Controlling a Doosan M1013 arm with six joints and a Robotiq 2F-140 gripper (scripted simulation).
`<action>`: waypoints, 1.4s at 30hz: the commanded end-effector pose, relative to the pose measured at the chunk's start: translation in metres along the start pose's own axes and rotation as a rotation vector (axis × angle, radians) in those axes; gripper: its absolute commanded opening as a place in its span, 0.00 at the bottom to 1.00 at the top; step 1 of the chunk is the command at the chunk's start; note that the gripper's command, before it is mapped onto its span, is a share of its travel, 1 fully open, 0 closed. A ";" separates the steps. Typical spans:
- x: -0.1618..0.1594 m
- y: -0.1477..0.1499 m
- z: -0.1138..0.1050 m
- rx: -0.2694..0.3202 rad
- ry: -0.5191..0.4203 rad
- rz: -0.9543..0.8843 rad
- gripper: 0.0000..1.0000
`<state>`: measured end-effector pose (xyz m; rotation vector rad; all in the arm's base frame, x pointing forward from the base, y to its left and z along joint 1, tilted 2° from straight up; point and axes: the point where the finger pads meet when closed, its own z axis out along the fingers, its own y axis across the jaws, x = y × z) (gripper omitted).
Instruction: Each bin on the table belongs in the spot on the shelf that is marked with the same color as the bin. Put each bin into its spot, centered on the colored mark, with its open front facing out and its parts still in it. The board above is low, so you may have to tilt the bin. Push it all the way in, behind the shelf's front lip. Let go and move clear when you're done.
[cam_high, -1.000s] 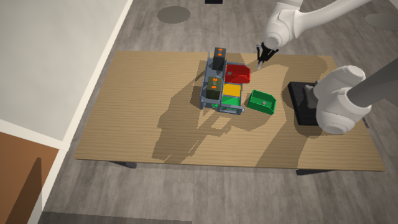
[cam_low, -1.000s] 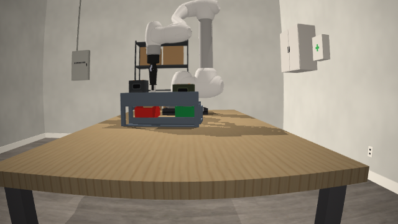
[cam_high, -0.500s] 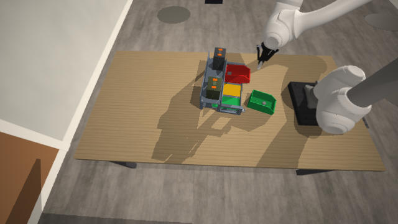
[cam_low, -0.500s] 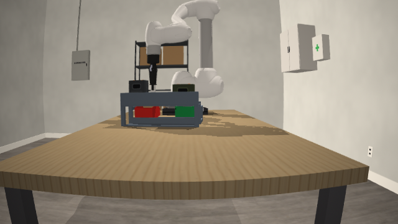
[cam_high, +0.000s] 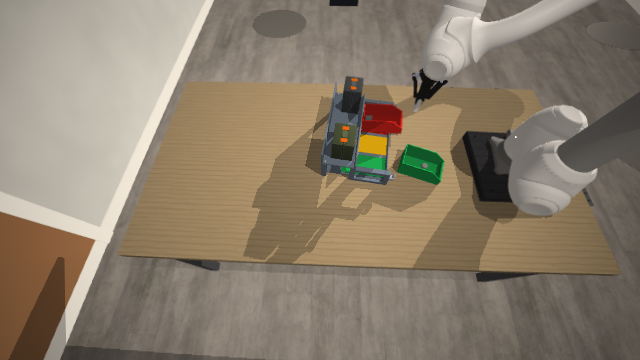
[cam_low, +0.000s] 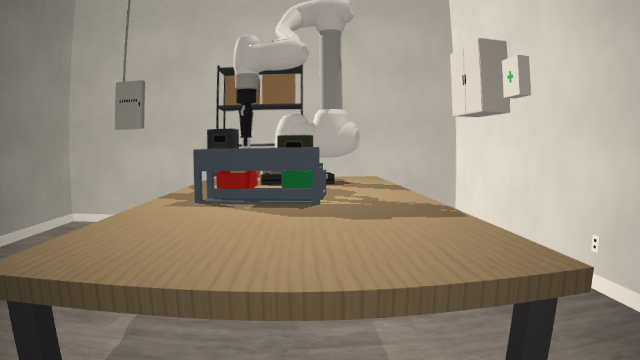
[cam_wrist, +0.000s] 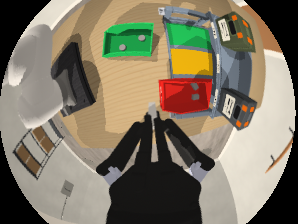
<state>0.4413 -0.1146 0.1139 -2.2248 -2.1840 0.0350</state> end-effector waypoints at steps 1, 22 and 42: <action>0.000 0.000 0.000 0.000 0.000 0.000 0.10; 0.000 0.000 0.053 0.000 0.000 0.000 0.10; -0.001 0.000 0.101 0.000 0.000 0.000 0.10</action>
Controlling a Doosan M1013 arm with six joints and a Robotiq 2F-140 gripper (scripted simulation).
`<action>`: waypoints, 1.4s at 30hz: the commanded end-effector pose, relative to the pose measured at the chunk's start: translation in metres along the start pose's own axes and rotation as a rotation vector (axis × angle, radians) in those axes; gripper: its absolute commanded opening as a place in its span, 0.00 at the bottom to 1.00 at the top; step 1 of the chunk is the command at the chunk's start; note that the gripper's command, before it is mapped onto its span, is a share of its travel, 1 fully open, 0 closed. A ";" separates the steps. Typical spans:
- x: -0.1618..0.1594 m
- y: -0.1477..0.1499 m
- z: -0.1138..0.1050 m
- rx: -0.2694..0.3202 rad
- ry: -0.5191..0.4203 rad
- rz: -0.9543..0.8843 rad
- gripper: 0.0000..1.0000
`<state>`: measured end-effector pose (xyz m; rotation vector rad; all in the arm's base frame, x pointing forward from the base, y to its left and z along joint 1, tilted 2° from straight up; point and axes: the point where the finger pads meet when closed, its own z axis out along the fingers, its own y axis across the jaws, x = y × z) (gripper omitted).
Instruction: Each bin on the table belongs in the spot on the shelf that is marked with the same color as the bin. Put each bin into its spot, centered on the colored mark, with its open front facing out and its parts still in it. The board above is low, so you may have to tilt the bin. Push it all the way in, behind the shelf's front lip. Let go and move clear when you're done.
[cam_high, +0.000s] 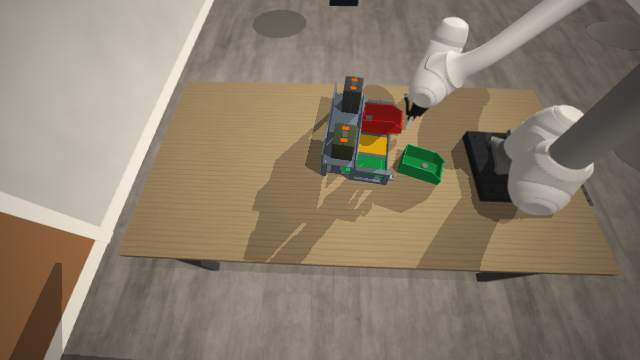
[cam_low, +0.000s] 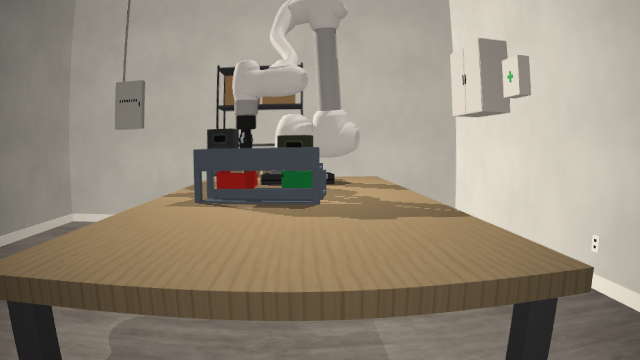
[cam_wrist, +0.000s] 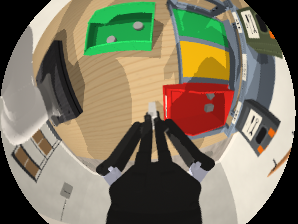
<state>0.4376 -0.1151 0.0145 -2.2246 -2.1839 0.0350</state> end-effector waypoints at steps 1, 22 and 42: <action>0.000 0.000 0.003 0.000 0.000 0.000 0.10; 0.000 0.000 0.009 0.000 0.000 0.000 0.10; 0.000 0.005 0.009 0.000 0.000 0.000 0.10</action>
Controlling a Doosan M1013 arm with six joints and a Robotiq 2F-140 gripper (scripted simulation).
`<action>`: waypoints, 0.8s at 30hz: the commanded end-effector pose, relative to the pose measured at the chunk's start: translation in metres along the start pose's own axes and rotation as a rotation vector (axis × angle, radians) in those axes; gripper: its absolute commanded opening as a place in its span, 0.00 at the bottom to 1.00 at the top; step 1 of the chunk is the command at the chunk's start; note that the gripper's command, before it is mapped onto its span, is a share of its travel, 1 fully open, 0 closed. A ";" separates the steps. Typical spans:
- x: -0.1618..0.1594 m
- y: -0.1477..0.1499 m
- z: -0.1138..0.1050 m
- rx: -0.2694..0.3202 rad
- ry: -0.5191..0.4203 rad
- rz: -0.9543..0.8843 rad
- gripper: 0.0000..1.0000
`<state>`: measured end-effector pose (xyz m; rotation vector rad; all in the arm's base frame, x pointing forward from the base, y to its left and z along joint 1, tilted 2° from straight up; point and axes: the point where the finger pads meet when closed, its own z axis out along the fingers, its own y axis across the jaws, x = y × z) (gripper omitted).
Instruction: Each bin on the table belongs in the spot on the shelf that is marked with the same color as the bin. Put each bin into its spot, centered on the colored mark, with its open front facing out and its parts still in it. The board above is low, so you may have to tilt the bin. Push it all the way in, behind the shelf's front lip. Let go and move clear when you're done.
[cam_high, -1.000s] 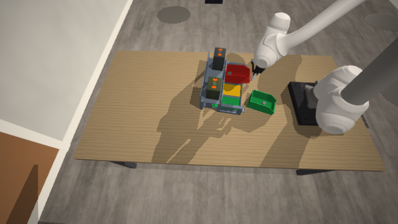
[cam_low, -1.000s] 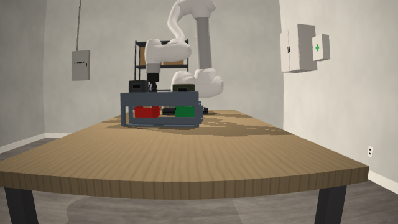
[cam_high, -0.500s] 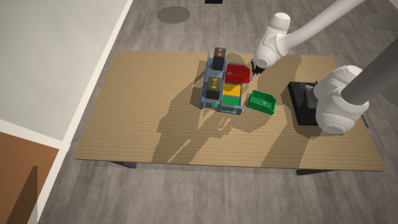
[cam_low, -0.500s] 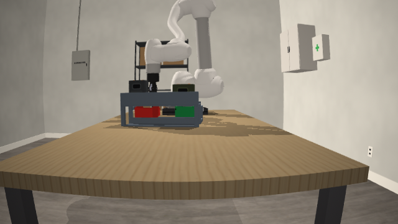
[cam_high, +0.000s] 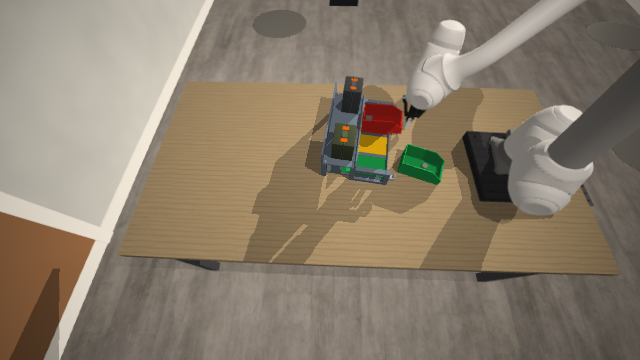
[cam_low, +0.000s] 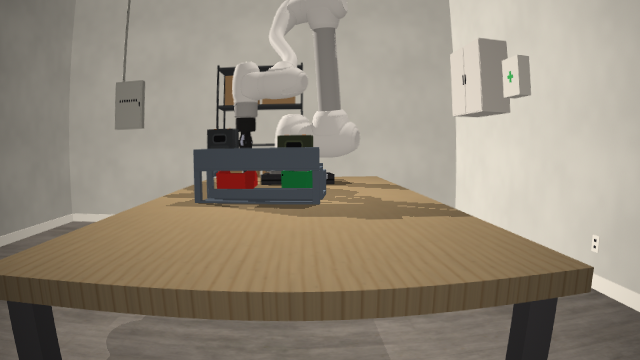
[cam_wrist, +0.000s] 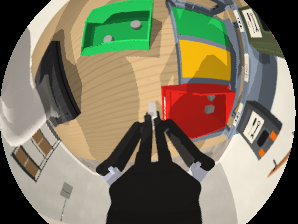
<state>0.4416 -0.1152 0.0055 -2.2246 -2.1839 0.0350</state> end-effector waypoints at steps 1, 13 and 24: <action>0.000 0.001 0.000 0.000 0.000 0.000 0.10; 0.000 0.011 0.000 0.000 0.000 0.000 0.10; 0.000 0.013 0.000 0.000 0.000 0.000 0.10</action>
